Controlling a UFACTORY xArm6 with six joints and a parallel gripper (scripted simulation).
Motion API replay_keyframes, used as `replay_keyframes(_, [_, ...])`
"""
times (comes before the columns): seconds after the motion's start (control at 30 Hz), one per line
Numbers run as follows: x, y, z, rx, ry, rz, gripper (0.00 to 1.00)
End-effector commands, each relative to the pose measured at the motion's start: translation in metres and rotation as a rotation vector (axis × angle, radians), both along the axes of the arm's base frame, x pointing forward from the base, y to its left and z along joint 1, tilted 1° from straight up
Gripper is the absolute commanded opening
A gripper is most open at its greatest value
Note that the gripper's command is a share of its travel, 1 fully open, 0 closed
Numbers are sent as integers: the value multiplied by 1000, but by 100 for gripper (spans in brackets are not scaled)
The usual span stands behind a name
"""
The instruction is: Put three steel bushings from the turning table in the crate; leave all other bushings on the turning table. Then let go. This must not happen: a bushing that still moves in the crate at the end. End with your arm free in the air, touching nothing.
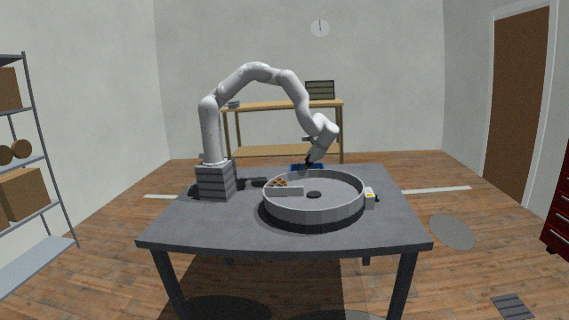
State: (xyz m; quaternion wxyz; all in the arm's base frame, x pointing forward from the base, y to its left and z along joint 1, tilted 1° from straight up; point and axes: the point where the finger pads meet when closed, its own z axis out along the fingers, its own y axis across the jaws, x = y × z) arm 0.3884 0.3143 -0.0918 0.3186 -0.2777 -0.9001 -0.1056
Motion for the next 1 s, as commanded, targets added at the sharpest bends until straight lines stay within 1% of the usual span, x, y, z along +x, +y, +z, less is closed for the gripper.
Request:
replay_keyframes(0.0, [2, 1, 1, 2, -4, 0, 0])
replay_keyframes(0.97, [2, 1, -3, 2, -4, 0, 0])
